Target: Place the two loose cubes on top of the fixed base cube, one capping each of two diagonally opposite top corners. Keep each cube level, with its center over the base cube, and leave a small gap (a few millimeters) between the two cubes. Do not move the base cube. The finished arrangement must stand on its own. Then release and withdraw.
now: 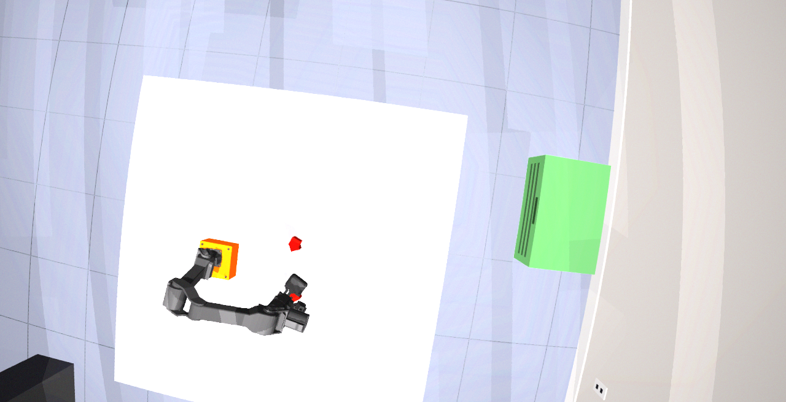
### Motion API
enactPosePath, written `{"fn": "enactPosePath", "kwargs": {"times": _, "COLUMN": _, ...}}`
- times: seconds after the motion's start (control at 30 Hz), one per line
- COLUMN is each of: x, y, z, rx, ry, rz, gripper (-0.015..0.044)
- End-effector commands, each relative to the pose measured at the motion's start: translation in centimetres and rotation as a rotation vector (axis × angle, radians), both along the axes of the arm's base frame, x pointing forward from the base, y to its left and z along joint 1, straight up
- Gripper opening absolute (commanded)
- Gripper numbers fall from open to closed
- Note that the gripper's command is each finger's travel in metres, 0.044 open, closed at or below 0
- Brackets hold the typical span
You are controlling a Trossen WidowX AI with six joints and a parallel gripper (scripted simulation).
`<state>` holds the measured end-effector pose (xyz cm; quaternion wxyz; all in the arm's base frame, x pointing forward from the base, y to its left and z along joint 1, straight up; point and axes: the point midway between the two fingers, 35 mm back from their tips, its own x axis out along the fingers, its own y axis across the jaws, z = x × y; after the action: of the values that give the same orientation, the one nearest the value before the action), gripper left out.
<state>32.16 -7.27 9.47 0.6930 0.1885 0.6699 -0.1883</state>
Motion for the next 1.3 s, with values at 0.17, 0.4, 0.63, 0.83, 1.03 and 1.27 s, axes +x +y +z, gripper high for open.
{"fn": "enactPosePath", "kwargs": {"times": 0.17, "x": -1.0, "y": -4.3, "z": 1.1, "rx": 0.011, "ry": -0.005, "rz": -0.437, "gripper": 0.0265}}
{"fn": "enactPosePath", "kwargs": {"times": 0.4, "x": -0.9, "y": -4.3, "z": 0.5, "rx": 0.011, "ry": -0.005, "rz": -0.437, "gripper": 0.0265}}
{"fn": "enactPosePath", "kwargs": {"times": 0.63, "x": -0.8, "y": -4.4, "z": -5.0, "rx": 0.011, "ry": -0.004, "rz": -0.437, "gripper": 0.0265}}
{"fn": "enactPosePath", "kwargs": {"times": 0.83, "x": -0.8, "y": -4.4, "z": -5.9, "rx": 0.011, "ry": -0.004, "rz": -0.437, "gripper": 0.0265}}
{"fn": "enactPosePath", "kwargs": {"times": 1.03, "x": -0.8, "y": -4.4, "z": -6.7, "rx": 0.011, "ry": -0.004, "rz": -0.437, "gripper": 0.0265}}
{"fn": "enactPosePath", "kwargs": {"times": 1.27, "x": -0.7, "y": -4.4, "z": -7.7, "rx": 0.011, "ry": -0.004, "rz": -0.437, "gripper": 0.0265}}
